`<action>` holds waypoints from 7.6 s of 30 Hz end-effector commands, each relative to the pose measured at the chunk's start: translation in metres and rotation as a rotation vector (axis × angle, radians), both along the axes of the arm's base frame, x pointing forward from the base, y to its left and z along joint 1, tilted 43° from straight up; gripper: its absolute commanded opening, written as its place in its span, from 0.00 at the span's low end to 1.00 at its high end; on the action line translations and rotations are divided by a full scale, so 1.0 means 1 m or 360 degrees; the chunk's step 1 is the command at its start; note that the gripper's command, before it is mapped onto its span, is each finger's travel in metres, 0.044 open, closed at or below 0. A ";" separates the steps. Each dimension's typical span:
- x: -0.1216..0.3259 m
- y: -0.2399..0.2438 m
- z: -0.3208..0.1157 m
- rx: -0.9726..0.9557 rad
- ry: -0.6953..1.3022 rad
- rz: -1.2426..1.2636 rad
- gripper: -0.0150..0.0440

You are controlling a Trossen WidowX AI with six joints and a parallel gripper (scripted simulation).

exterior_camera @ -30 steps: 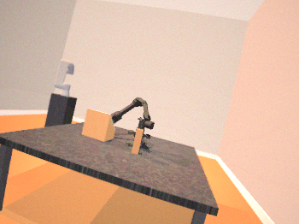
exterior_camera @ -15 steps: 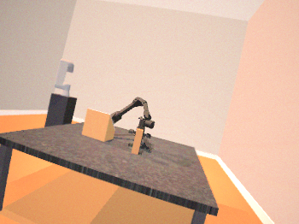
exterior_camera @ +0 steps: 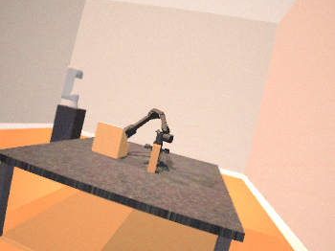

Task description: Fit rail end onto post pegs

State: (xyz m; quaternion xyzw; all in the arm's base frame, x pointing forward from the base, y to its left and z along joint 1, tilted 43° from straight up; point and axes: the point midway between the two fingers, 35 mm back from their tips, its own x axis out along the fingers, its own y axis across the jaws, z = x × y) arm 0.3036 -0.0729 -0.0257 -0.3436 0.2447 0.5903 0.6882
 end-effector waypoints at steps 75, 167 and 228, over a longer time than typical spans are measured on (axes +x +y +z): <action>-0.005 -0.017 0.018 -0.0004 -0.0020 -0.0019 0.25; -0.005 -0.015 0.016 -0.0004 -0.0020 -0.0019 0.25; -0.004 -0.011 0.019 -0.0003 -0.0020 -0.0019 0.25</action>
